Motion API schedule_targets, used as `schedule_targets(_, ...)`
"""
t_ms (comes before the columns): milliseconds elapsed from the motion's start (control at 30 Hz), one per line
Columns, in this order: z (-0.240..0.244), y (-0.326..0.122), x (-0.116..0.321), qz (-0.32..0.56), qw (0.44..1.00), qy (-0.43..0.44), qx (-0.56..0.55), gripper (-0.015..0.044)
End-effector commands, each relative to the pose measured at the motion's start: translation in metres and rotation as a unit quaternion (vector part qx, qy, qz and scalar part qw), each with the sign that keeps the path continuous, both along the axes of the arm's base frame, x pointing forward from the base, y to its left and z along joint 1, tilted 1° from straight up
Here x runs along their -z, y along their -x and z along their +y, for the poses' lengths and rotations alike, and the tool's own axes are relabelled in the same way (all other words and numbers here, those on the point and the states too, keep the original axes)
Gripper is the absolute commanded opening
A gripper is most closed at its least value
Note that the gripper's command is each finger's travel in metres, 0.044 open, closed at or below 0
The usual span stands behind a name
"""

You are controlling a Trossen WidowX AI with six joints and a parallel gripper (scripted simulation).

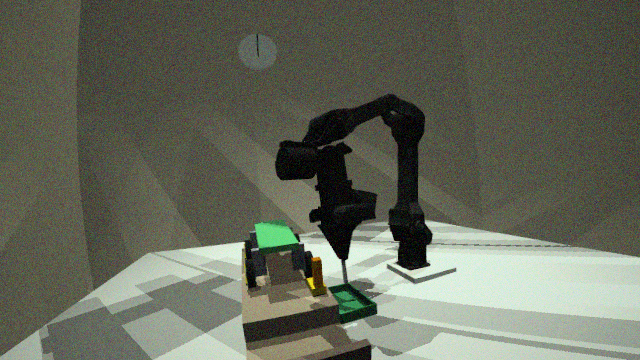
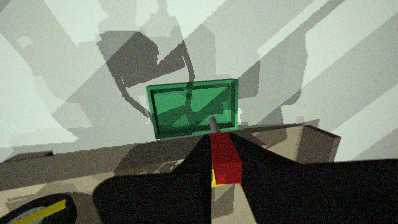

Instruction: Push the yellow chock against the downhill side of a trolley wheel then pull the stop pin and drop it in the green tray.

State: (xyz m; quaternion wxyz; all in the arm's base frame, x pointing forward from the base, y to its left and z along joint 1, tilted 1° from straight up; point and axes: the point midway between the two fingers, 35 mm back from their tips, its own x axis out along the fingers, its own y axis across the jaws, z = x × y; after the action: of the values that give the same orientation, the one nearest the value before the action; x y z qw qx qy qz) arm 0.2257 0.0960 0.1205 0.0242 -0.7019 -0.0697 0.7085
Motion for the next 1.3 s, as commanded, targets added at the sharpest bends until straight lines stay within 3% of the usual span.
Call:
schedule_targets(0, 0.005, 0.001, 0.013, 0.001, 1.000, -0.027, -0.002, 0.0000)
schedule_targets(567, 0.024, 0.004, 0.047, 0.001, 1.000, -0.030, -0.002, 0.0000)
schedule_targets(800, 0.021, 0.003, 0.047, 0.001, 1.000, -0.030, -0.002, 0.0184)
schedule_targets(1267, 0.013, 0.002, 0.050, 0.001, 1.000, -0.030, -0.002, 0.0190)
